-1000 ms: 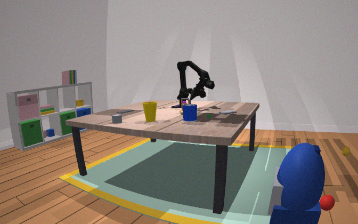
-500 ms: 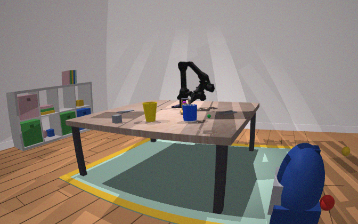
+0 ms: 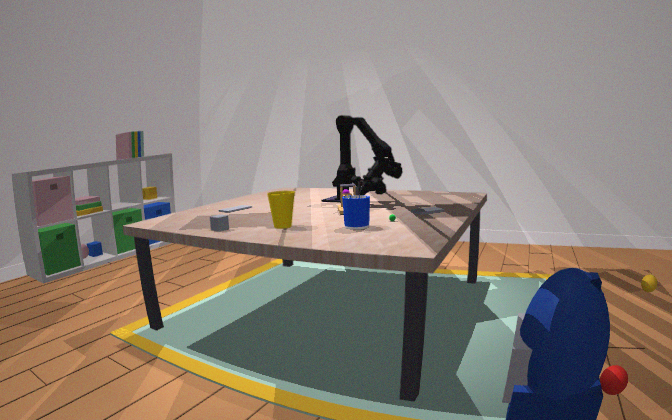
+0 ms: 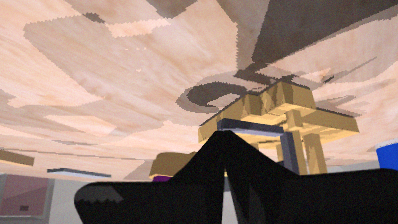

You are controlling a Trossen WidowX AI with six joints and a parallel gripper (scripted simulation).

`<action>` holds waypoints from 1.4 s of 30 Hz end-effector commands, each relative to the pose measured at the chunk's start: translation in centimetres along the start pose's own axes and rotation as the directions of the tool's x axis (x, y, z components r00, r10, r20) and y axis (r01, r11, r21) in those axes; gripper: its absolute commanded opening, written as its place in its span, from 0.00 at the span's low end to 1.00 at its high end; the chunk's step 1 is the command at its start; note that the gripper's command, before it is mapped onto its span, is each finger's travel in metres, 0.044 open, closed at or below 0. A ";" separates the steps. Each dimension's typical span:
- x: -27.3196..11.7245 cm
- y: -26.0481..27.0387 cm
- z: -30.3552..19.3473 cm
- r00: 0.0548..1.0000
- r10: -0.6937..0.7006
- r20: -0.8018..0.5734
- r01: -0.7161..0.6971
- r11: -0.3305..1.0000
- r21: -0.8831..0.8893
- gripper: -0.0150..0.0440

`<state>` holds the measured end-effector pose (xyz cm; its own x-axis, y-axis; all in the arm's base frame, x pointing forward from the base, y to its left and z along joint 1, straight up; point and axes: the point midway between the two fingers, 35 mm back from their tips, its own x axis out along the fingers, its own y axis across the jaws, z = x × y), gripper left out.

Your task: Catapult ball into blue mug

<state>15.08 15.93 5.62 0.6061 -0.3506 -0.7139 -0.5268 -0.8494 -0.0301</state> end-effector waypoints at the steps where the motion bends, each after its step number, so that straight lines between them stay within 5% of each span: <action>1: 0.6 0.2 0.4 1.000 0.003 -0.005 -0.003 1.000 -0.011 0.25; 12: 2.0 0.1 1.8 1.000 0.003 -0.005 -0.003 1.000 -0.011 0.25; 23: -9.7 -3.1 -2.8 1.000 -0.006 0.000 0.006 1.000 0.003 0.25; 27: -10.5 -3.1 -3.2 1.000 -0.006 0.000 0.006 1.000 0.004 0.25; 42: -8.2 -7.2 -4.1 0.991 0.008 0.135 -0.055 0.936 0.348 0.92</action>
<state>15.20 22.58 14.19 0.5410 -0.3225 -0.7768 -0.6781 -0.7136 -0.1760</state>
